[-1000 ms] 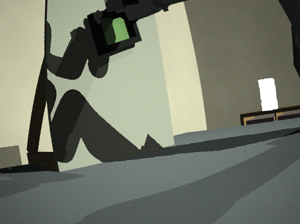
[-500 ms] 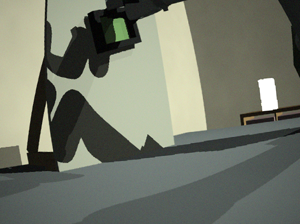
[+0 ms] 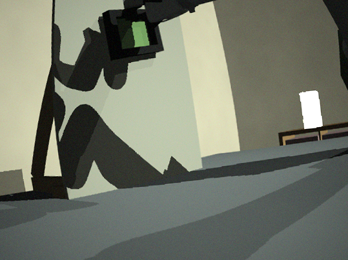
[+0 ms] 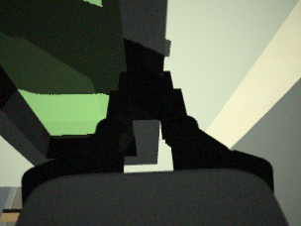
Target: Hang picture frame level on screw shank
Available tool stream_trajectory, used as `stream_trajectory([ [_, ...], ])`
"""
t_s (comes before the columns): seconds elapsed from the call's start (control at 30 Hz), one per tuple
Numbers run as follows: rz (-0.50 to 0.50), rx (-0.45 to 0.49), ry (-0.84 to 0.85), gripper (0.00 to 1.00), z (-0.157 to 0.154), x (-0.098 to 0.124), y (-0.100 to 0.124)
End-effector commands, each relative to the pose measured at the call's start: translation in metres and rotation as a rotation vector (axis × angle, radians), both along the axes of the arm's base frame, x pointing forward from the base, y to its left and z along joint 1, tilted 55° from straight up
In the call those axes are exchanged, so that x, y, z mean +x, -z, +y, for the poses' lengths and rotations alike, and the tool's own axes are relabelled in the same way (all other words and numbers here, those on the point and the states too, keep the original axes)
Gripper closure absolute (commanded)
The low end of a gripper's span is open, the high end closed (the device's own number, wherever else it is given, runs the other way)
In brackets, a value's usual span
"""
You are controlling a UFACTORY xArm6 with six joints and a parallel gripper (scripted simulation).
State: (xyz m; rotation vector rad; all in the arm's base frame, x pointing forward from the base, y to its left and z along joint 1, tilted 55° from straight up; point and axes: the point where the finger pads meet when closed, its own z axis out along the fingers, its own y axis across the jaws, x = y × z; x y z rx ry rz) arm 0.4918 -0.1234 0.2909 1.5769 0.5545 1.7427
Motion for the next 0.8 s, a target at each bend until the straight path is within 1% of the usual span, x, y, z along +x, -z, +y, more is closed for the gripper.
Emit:
stream_trajectory([
  [0.0, -0.005, 0.025, -0.002, 1.0, -0.002, 0.0002, -0.0003],
  [0.77, -0.016, 0.124, -0.014, 1.0, -0.0068, 0.0002, 0.0035],
])
